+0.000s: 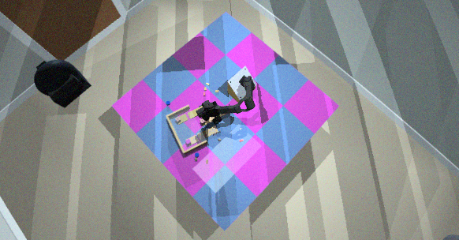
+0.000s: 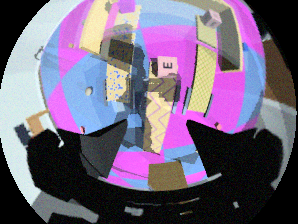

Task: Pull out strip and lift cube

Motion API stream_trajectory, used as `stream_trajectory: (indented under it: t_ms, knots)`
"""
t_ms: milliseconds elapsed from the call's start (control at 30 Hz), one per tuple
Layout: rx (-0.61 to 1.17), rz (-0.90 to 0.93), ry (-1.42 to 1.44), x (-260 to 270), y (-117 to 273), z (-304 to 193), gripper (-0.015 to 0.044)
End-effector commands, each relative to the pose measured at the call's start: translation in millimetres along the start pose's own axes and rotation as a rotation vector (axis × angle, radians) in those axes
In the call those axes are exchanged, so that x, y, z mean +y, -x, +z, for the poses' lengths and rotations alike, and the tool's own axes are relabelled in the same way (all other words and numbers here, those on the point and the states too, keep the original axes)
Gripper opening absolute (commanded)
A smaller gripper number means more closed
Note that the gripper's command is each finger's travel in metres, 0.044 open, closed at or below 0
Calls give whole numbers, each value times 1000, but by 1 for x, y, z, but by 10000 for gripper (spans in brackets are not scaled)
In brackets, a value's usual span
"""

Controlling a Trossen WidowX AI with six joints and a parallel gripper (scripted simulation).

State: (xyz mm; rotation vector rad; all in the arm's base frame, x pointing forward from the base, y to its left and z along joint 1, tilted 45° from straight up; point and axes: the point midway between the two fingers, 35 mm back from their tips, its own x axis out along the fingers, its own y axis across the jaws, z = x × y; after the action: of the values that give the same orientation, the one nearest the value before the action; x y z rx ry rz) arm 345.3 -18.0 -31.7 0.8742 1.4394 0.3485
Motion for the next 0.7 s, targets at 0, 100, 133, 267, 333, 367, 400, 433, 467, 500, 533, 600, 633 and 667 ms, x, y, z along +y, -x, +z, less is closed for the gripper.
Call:
stream_trajectory:
  t_ms: [0,100,133,267,333,367,400,433,467,500,533,600,633,667]
  knots:
    - [4,-4,-1,-4,1,15,440]
    - [3,-4,-1,-5,2,26,440]
    - [3,-4,-1,-5,3,30,440]
    - [2,-4,0,-7,5,46,440]
    - [2,-5,0,-8,5,53,440]
    - [2,-5,0,-9,6,57,440]
    - [2,-5,0,-10,6,61,440]
    - [2,-5,1,-11,6,64,440]
    - [2,-5,1,-12,6,68,440]
    - [1,-5,1,-12,7,71,440]
    - [1,-5,1,-14,7,75,440]
    - [1,-5,1,-16,6,81,440]
    - [1,-5,1,-16,6,81,440]
    - [1,-5,1,-16,6,81,414]
